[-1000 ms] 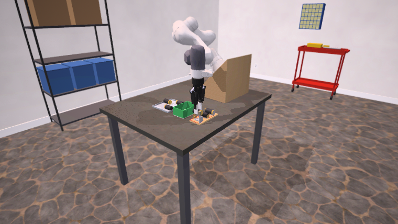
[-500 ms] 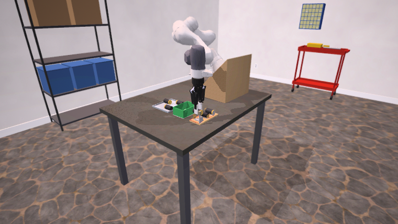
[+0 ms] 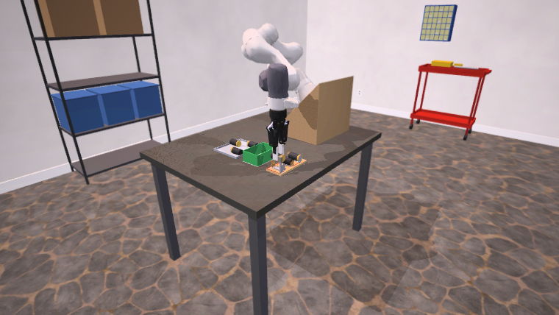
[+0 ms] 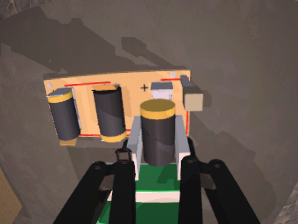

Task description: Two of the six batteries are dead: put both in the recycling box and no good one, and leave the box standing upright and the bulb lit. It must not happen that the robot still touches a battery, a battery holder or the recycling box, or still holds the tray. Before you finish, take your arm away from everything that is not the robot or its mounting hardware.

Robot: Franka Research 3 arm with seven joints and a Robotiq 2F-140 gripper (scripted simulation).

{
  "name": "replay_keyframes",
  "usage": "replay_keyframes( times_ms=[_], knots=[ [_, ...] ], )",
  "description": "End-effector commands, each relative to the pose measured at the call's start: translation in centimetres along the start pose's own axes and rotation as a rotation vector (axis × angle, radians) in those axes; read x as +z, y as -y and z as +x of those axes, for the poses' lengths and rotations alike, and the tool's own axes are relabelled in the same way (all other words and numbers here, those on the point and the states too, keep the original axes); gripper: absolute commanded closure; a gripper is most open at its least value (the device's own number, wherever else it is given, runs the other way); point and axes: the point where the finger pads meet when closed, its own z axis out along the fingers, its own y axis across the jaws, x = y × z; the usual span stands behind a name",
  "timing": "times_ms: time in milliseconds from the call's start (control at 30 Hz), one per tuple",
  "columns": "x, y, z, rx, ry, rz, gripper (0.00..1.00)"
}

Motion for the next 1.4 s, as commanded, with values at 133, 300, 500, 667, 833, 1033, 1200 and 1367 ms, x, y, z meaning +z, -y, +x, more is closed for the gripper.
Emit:
replay_keyframes(
  times_ms=[133, 300, 500, 667, 833, 1033, 1200, 1367],
  knots=[
    [-0.40, -0.43, 0.03, -0.004, -0.004, -0.010, 0.84],
    [-0.40, -0.43, 0.03, -0.004, -0.004, -0.010, 0.84],
    [-0.40, -0.61, 0.15, -0.004, -0.004, -0.010, 0.84],
    [-0.40, -0.88, 0.33, -0.004, -0.004, -0.010, 0.84],
    [-0.40, -0.88, 0.33, -0.004, -0.004, -0.010, 0.84],
    [-0.40, -0.88, 0.33, -0.004, -0.004, -0.010, 0.84],
    [-0.40, -0.88, 0.33, -0.004, -0.004, -0.010, 0.84],
    [-0.40, -0.88, 0.33, -0.004, -0.004, -0.010, 0.84]
  ],
)
